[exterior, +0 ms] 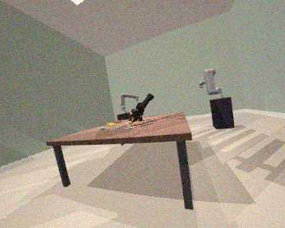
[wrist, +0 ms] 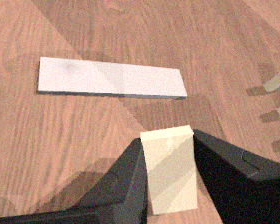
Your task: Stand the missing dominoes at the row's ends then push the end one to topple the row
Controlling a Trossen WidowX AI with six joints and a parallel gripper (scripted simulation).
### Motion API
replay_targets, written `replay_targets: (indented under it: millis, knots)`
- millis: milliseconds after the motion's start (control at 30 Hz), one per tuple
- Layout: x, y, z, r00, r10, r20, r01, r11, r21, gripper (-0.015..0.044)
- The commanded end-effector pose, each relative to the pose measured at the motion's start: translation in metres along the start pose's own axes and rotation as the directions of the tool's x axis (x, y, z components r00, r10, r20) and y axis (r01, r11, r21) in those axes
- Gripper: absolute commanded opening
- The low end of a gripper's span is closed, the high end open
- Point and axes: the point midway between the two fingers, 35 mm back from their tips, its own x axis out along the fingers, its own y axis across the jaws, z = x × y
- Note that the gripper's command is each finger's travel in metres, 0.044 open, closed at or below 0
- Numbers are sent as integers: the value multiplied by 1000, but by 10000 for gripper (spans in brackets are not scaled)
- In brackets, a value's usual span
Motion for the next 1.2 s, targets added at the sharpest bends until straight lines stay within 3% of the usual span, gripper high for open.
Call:
replay_targets:
  millis: [0, 567, 1167]
  knots:
    - [-7, 3, 4, 996, -1, 90, -1, 999, 32, 107]
    - [-40, 15, 2, 932, 17, 363, -74, 987, 146, 107]
    - [-97, 21, -5, 792, 40, 609, -249, 932, 263, 107]
